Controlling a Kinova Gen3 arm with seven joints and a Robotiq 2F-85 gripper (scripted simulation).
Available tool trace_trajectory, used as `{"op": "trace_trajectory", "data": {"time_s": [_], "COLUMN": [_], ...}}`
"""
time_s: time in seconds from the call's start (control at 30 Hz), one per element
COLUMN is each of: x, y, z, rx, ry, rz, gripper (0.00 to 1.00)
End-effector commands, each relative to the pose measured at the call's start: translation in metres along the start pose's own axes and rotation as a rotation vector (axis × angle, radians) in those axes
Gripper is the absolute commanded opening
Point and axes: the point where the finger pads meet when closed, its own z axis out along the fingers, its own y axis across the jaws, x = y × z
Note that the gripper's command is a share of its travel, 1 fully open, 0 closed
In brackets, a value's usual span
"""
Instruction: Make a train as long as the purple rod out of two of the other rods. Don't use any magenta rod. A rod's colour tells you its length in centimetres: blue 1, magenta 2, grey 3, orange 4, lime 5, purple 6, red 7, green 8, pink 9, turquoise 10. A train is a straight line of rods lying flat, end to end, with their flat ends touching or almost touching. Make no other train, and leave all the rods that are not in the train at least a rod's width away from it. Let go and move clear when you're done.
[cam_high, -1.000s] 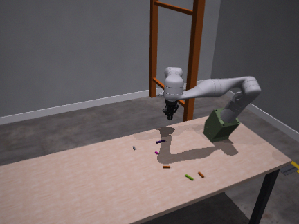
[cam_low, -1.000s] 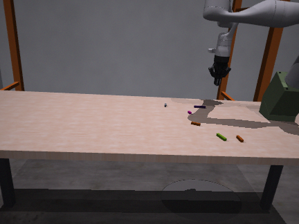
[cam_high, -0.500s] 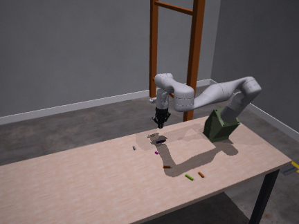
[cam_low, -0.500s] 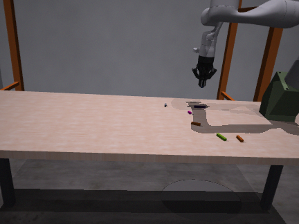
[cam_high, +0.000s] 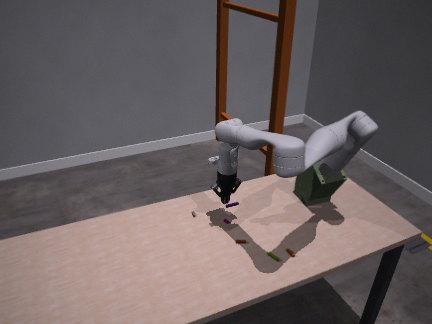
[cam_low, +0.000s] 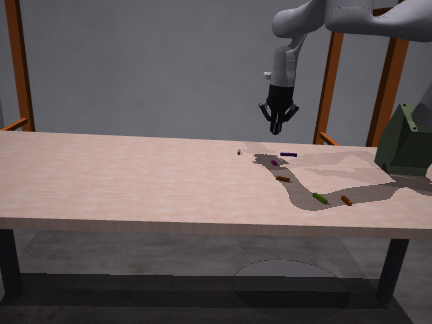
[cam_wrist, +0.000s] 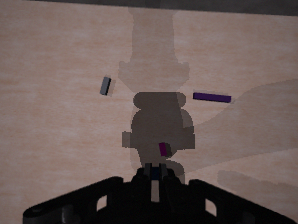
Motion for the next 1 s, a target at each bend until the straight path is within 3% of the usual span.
{"op": "trace_trajectory", "data": {"time_s": [0.0, 0.2, 0.27, 0.57, 0.97], "x": [-0.035, -0.085, -0.085, -0.144, -0.175], "y": [-0.023, -0.047, -0.047, -0.067, -0.074], "z": [-0.001, -0.001, -0.001, -0.001, -0.001], "rx": [-0.004, -0.001, -0.001, 0.0, 0.0], "ry": [0.001, -0.012, -0.012, -0.03, -0.04], "rz": [-0.004, 0.035, 0.035, 0.078, 0.101], "gripper": [0.05, 0.05, 0.05, 0.05, 0.05]}}
